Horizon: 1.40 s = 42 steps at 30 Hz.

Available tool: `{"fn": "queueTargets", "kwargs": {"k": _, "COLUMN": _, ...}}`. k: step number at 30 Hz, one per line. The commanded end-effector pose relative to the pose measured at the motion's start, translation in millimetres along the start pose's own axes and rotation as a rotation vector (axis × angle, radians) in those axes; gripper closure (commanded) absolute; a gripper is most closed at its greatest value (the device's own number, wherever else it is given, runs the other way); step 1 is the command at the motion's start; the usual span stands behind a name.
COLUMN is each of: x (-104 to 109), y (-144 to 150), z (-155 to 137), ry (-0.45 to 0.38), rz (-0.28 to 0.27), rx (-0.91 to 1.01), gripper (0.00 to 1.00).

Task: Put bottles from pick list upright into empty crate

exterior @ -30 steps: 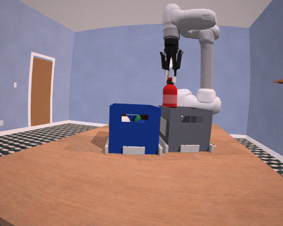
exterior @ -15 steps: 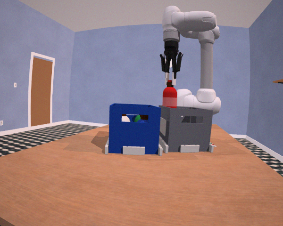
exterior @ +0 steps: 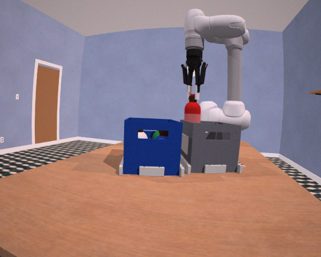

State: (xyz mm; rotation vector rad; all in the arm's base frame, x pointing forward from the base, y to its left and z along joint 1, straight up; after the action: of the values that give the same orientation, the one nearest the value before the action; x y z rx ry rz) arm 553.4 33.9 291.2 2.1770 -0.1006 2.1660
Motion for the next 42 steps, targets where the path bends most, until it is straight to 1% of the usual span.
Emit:
{"fn": "queueTargets", "kwargs": {"k": 1, "x": -3, "y": 0, "z": 0, "ry": 0.0, "rz": 0.0, "rx": 0.0, "gripper": 1.0}}
{"fn": "queueTargets", "kwargs": {"k": 42, "x": -40, "y": 0, "z": 0, "ry": 0.0, "rz": 0.0, "rx": 0.0, "gripper": 1.0}}
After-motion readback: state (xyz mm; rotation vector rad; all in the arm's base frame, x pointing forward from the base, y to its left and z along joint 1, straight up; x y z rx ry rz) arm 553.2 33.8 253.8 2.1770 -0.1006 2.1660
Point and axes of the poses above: the point where the finger pads meet when closed, its own x axis back along the fingers, its own y axis across the jaws, z = x × y, the point moved 2 cm from there along x, back along the fingers, and after that the axes turned 11 degrees about x, right-handed, at the moved point
